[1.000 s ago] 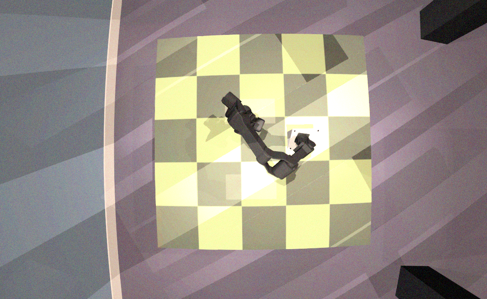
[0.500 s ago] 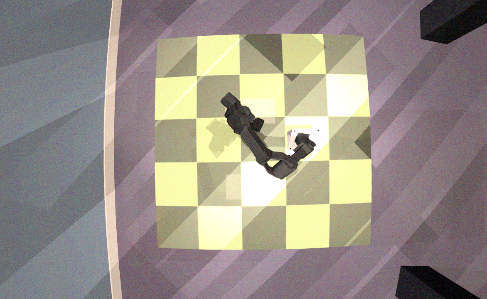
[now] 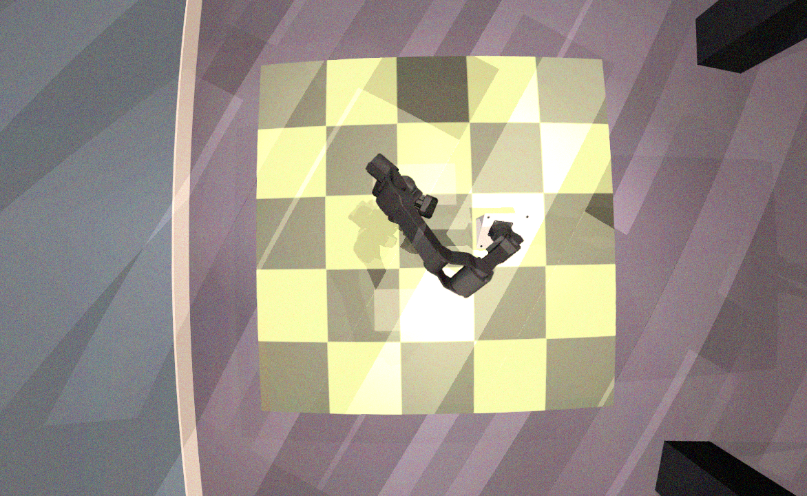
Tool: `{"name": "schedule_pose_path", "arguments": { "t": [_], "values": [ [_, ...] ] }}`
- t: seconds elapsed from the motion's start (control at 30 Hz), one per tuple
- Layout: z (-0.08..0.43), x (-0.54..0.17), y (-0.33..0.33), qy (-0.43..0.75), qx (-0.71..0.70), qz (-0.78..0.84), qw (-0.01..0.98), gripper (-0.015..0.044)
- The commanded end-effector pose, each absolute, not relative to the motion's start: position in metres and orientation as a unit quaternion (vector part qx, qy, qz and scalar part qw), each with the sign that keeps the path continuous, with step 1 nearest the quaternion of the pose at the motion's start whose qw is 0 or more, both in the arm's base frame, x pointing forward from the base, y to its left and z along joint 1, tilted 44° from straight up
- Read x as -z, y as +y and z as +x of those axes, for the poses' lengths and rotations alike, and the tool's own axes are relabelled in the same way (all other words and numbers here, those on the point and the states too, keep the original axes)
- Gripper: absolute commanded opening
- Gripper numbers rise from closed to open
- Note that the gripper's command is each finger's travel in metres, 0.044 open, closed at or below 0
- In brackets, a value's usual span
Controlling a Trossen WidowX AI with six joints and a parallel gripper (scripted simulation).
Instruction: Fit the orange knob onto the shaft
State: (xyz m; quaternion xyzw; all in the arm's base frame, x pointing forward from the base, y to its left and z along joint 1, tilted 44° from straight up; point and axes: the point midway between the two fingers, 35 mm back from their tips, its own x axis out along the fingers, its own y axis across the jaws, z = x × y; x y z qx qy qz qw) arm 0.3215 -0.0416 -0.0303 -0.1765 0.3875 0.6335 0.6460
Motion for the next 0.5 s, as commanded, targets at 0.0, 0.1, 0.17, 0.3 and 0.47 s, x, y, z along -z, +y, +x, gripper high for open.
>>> {"name": "schedule_pose_path", "arguments": {
  "t": [0.0, 0.1, 0.17, 0.3, 0.47],
  "values": [
    [0.3218, 0.0304, -0.0415, 0.387, -0.632, -0.176, 0.648, 0.0000],
    [0.3208, 0.0310, -0.0413, 0.386, -0.633, -0.176, 0.648, 0.0000],
    [0.3204, 0.0314, -0.0410, 0.386, -0.633, -0.176, 0.648, 0.0000],
    [0.3198, 0.0346, -0.0373, 0.386, -0.633, -0.176, 0.648, 0.0000],
    [0.3192, 0.0387, -0.0337, 0.386, -0.633, -0.176, 0.648, 0.0000]
  ]
}}
